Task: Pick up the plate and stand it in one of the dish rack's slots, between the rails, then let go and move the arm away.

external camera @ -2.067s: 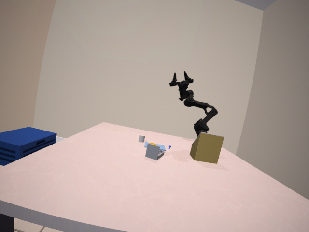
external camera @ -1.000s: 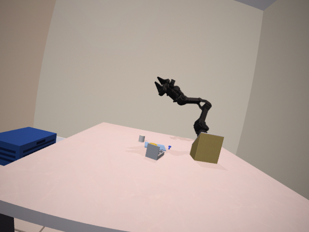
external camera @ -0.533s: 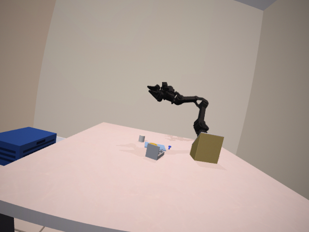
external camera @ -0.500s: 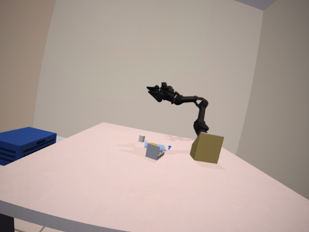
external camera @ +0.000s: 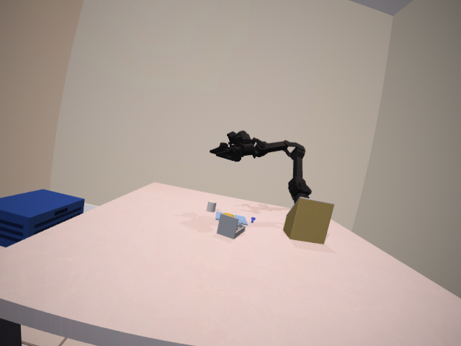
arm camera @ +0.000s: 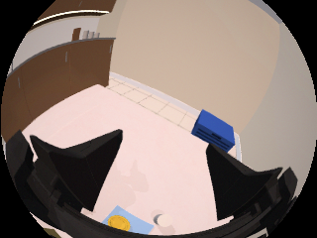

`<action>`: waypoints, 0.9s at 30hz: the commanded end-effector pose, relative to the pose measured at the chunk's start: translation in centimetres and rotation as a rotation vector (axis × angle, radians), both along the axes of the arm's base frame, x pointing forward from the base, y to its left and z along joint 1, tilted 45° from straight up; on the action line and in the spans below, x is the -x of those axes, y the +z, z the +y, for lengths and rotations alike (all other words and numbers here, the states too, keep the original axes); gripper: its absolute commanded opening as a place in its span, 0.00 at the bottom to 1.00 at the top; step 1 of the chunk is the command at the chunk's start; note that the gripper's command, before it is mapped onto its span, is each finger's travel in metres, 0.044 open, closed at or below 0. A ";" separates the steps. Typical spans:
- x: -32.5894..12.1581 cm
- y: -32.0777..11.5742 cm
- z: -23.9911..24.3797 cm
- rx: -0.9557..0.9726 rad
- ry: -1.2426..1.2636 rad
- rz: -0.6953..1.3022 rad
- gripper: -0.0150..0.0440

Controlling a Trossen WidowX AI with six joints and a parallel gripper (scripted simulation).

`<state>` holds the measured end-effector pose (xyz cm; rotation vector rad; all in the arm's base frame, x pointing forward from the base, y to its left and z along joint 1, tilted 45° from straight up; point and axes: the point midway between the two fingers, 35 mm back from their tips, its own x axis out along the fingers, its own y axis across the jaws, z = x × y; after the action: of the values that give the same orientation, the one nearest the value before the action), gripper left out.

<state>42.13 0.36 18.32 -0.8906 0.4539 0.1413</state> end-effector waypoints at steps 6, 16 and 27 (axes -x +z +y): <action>0.7 -4.2 -2.5 -0.081 -0.212 0.172 0.93; 2.8 -8.9 -5.5 -0.130 -0.491 0.358 0.93; 6.1 -12.5 -8.9 -0.106 -0.824 0.512 0.93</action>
<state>36.71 -7.69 6.31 -0.5171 1.1925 -0.3037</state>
